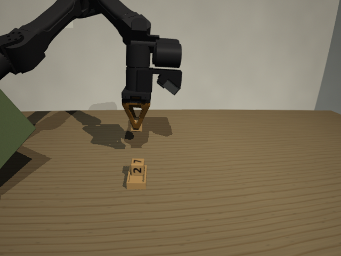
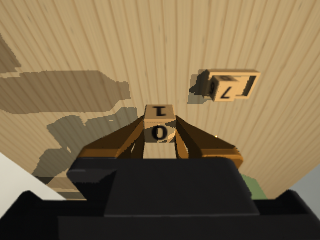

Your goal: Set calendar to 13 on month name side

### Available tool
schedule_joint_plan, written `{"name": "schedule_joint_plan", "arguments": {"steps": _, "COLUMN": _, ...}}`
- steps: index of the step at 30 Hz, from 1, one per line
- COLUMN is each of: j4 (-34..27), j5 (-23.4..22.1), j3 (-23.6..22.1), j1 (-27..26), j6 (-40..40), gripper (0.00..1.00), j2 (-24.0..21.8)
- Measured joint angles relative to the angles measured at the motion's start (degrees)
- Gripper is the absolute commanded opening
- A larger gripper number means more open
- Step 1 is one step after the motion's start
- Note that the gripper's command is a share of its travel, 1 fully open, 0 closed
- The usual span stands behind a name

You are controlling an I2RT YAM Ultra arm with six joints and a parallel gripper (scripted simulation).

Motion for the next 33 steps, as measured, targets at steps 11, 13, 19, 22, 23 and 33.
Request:
{"name": "schedule_joint_plan", "arguments": {"steps": 11, "j4": 14.3, "j5": 3.8, "j3": -3.6, "j1": 8.4, "j6": 9.6, "gripper": 0.26, "j2": 4.5}}
{"name": "schedule_joint_plan", "arguments": {"steps": 13, "j4": 17.1, "j5": 4.7, "j3": -4.0, "j1": 9.8, "j6": 11.4, "gripper": 0.26, "j2": 5.6}}
{"name": "schedule_joint_plan", "arguments": {"steps": 19, "j4": 23.1, "j5": 6.6, "j3": -4.2, "j1": 11.8, "j6": 15.0, "gripper": 0.26, "j2": 7.3}}
{"name": "schedule_joint_plan", "arguments": {"steps": 22, "j4": 25.0, "j5": 7.2, "j3": -4.3, "j1": 12.7, "j6": 16.2, "gripper": 0.26, "j2": 8.2}}
{"name": "schedule_joint_plan", "arguments": {"steps": 23, "j4": 25.4, "j5": 7.3, "j3": -4.3, "j1": 12.7, "j6": 16.5, "gripper": 0.26, "j2": 8.4}}
{"name": "schedule_joint_plan", "arguments": {"steps": 33, "j4": 27.3, "j5": 8.0, "j3": -4.3, "j1": 12.7, "j6": 17.6, "gripper": 0.26, "j2": 8.4}}
